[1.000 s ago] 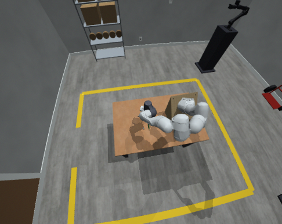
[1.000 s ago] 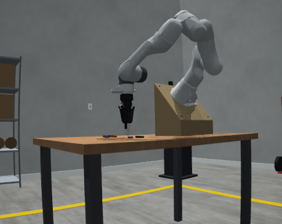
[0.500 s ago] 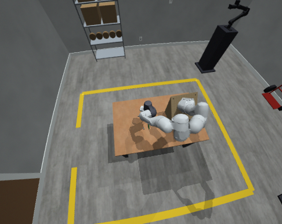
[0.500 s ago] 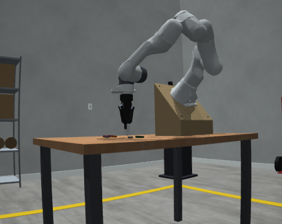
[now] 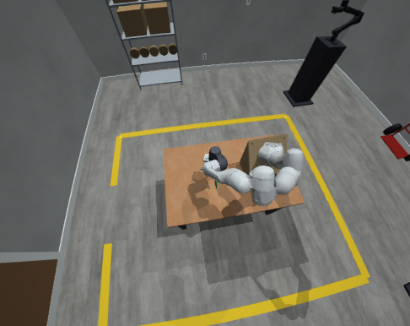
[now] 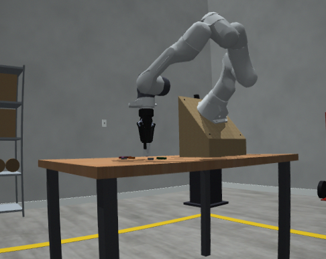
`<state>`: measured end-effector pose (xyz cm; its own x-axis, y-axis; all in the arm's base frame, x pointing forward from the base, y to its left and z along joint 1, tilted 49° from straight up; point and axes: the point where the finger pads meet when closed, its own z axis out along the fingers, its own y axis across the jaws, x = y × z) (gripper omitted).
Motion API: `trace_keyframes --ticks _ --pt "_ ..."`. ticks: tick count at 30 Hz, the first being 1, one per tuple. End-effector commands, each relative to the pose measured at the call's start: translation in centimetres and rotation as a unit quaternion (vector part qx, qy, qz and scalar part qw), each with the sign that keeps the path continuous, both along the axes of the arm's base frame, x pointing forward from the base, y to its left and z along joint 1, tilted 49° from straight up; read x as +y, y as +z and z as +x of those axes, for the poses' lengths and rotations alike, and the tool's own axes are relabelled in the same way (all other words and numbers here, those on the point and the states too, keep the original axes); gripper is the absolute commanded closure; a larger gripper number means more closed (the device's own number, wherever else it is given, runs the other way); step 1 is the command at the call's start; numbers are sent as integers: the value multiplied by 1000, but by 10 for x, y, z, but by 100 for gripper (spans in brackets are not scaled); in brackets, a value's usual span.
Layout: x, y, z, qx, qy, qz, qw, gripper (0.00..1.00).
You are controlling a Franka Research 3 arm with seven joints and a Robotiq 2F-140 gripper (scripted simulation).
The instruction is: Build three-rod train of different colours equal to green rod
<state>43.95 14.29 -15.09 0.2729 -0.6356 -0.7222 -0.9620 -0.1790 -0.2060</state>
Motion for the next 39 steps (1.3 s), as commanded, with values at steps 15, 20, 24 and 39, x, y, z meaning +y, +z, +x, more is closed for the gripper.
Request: trace_keyframes --ticks 15,20,24,39 --pt "2 -2 0 -3 2 0 1000 97" --pt "6 -5 0 -3 2 0 1000 97" --pt "8 -7 0 -3 2 0 1000 97" --pt "10 -9 0 -3 2 0 1000 97"
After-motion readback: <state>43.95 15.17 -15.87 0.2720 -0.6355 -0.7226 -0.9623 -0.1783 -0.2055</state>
